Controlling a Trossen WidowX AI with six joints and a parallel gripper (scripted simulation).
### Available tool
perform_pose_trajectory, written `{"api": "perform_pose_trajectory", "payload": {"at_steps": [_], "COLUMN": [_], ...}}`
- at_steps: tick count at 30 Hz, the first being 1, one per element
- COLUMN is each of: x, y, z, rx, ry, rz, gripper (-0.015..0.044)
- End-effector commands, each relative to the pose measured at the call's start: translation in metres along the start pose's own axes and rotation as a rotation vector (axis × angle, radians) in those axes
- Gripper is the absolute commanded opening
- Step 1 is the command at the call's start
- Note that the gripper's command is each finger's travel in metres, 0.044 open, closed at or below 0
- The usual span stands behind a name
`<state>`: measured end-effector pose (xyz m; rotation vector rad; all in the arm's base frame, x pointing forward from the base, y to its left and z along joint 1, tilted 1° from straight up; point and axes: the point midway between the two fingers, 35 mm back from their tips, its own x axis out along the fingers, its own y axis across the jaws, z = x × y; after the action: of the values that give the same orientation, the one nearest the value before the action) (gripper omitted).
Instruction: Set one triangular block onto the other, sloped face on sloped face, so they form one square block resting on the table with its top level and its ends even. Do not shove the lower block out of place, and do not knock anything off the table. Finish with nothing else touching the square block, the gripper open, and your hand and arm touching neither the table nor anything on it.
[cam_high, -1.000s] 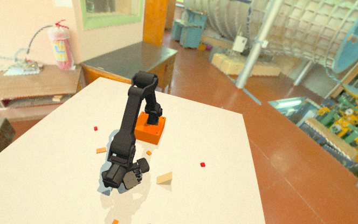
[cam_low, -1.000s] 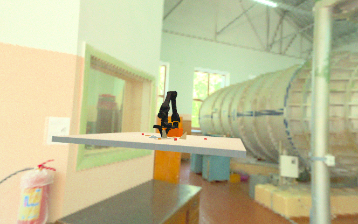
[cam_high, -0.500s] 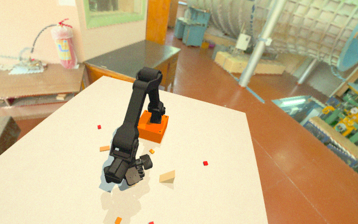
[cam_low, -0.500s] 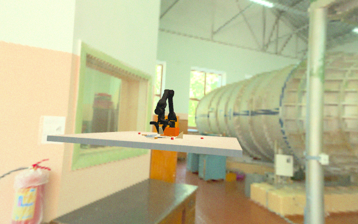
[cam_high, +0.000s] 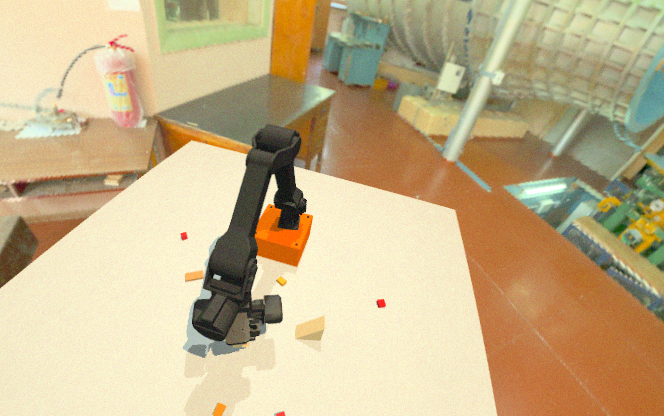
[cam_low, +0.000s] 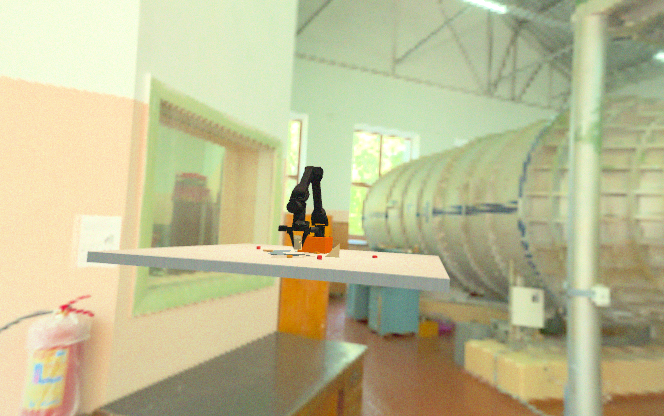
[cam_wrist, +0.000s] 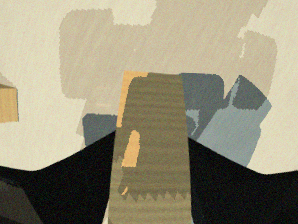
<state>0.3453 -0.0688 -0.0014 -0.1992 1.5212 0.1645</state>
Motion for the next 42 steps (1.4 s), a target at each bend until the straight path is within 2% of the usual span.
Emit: {"api": "perform_pose_trajectory", "payload": {"at_steps": [1,42], "x": [0.0004,0.0004], "y": [-0.0001,-0.0007], "z": [-0.0001,-0.0002], "rx": [0.081,1.151], "ry": [0.0,-0.001], "rz": [-0.001,-0.005], "gripper": [0.0,0.0]}}
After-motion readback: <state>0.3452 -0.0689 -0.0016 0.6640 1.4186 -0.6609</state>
